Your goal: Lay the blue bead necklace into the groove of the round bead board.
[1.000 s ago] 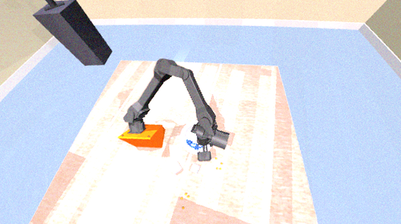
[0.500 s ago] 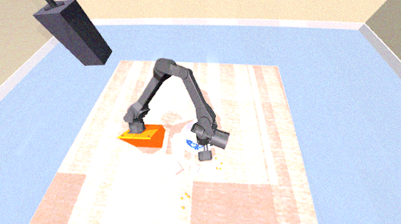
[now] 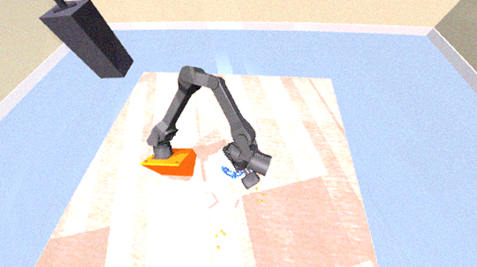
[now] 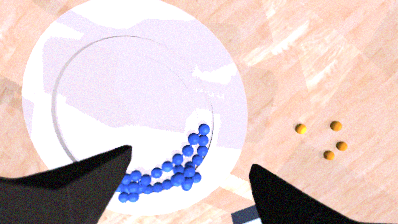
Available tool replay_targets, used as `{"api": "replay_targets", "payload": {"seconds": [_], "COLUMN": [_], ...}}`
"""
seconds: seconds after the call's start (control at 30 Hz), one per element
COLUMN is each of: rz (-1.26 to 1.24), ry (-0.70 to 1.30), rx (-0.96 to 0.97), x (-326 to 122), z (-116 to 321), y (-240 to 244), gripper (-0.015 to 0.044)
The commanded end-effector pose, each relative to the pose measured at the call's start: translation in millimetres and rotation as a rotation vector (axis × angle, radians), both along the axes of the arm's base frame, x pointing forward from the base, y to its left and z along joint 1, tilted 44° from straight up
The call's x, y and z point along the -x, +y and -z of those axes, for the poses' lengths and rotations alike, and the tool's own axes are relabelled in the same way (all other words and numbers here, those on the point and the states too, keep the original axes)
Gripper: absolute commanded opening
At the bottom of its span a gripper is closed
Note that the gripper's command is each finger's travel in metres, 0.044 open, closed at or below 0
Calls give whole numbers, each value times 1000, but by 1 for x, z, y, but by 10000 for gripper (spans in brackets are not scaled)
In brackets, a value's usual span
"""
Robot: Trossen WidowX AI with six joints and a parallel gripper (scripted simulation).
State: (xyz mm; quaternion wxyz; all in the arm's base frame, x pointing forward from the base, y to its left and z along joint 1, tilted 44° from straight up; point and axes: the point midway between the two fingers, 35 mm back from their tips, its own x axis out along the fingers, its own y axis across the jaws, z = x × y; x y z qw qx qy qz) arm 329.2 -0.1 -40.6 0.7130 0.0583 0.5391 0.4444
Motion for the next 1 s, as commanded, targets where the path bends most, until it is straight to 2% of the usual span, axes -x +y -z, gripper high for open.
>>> {"api": "replay_targets", "payload": {"seconds": [0.0,0.97], "rz": [-19,-18], "ry": [-18,-19], "rx": [5,3], "x": [0,-1], "z": [-1,26], "y": [-1,25], "gripper": [380,380]}}
